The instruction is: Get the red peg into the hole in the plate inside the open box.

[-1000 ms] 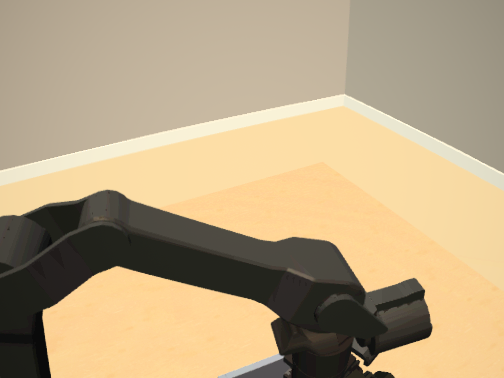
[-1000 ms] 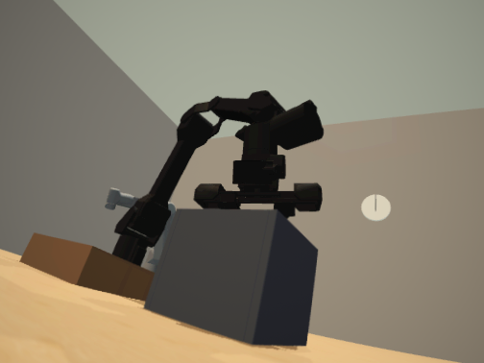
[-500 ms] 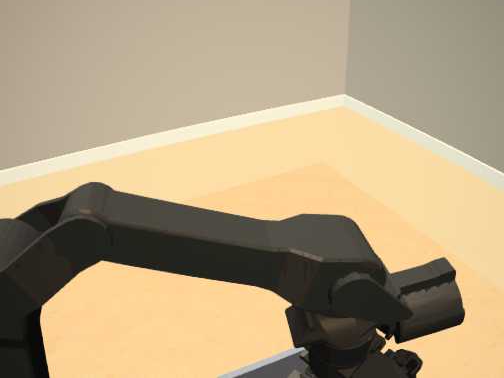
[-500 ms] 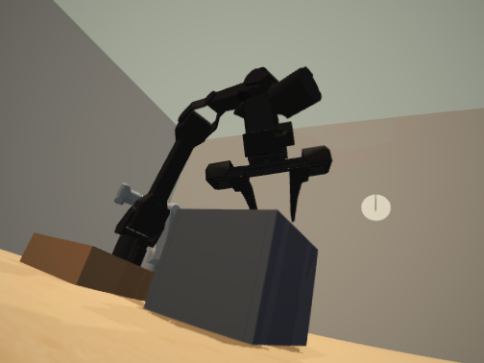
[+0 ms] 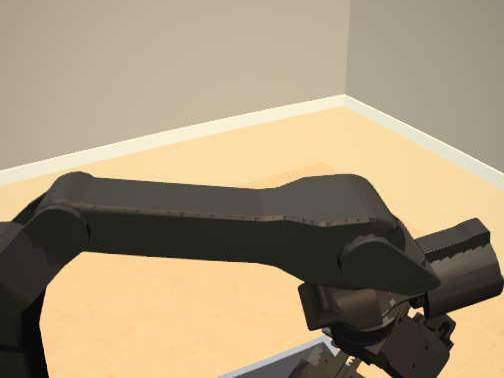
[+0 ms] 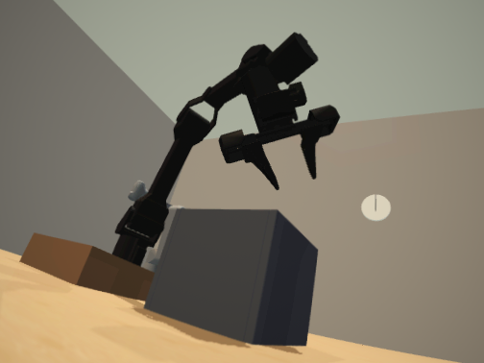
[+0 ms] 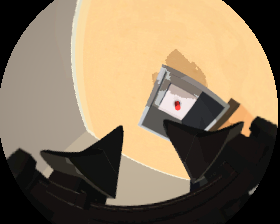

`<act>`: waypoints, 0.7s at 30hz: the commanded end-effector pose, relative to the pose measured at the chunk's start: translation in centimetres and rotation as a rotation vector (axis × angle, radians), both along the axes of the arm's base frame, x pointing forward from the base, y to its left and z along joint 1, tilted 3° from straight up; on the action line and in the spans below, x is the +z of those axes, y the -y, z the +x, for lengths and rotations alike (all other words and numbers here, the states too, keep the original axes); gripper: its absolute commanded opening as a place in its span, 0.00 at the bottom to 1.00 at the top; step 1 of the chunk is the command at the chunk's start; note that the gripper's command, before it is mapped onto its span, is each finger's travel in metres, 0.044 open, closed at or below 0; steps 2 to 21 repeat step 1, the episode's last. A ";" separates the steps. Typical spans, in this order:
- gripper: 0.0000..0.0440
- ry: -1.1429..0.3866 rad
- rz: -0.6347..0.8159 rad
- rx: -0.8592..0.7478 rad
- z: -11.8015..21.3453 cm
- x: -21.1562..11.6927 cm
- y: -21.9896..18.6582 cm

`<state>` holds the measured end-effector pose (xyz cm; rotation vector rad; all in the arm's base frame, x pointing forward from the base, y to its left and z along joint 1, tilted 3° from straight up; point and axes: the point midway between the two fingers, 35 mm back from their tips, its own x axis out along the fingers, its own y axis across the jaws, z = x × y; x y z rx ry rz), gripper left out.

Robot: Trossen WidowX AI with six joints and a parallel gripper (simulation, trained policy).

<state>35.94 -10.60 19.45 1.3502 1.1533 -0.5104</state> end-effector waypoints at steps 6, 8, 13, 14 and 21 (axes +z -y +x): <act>0.62 0.072 -0.003 0.024 0.4 2.4 0.2; 0.62 0.072 -0.003 0.024 0.4 2.4 0.2; 0.62 0.072 -0.003 0.024 0.4 2.4 0.2; 0.62 0.072 -0.003 0.024 0.4 2.4 0.2; 0.62 0.072 -0.003 0.024 0.4 2.4 0.2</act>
